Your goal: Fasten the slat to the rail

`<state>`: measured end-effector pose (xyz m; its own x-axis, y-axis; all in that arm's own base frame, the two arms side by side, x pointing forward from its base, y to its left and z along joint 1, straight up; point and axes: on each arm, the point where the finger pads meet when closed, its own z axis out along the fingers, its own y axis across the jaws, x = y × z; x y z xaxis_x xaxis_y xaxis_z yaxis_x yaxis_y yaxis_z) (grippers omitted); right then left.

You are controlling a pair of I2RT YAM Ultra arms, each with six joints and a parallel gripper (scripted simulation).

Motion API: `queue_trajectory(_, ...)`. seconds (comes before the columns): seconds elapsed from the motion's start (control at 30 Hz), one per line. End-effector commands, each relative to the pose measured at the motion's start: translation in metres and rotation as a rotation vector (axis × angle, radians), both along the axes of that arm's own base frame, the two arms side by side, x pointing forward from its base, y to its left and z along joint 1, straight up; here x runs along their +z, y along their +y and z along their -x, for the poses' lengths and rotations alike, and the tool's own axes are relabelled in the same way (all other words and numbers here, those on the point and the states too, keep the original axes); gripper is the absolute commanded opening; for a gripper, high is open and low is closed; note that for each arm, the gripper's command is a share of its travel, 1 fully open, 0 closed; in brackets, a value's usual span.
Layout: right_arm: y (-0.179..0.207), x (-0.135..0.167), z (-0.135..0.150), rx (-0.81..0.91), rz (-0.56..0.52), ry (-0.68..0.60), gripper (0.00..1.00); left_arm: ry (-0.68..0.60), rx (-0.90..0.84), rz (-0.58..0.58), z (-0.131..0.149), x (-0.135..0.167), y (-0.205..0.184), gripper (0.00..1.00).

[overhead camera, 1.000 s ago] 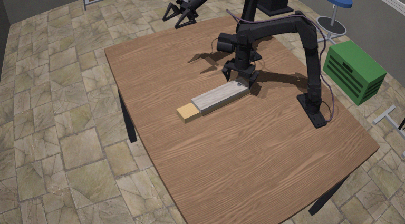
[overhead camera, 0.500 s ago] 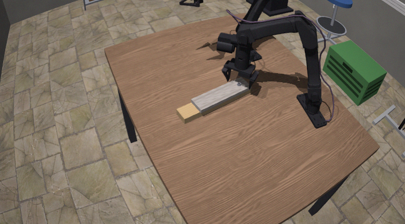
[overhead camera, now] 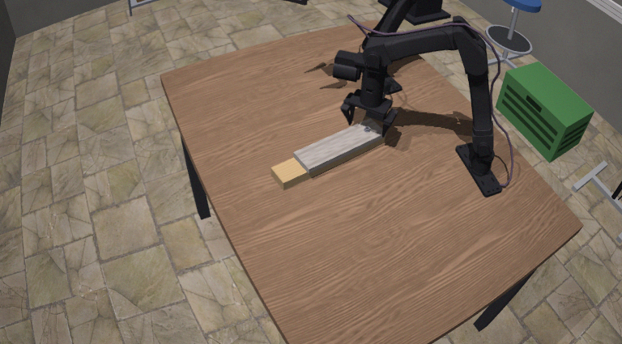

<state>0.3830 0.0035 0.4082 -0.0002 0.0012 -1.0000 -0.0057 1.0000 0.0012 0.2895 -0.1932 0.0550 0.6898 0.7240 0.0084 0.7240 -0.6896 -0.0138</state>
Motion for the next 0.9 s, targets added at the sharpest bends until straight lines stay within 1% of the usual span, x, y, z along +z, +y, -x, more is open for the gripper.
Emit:
queue_trajectory(0.0, -0.0041, 0.0025, 0.0044, -0.007, 0.004, -0.015, 1.0, -0.01, 0.0, 0.007, -0.0016, 0.0033, -0.0012, 1.0)
queue_trajectory(0.87, 0.0, 0.0047, 0.001, 0.0, 0.0, -0.013, 1.0, -0.01, 0.0, 0.007, -0.0016, 0.0033, -0.0012, 1.0)
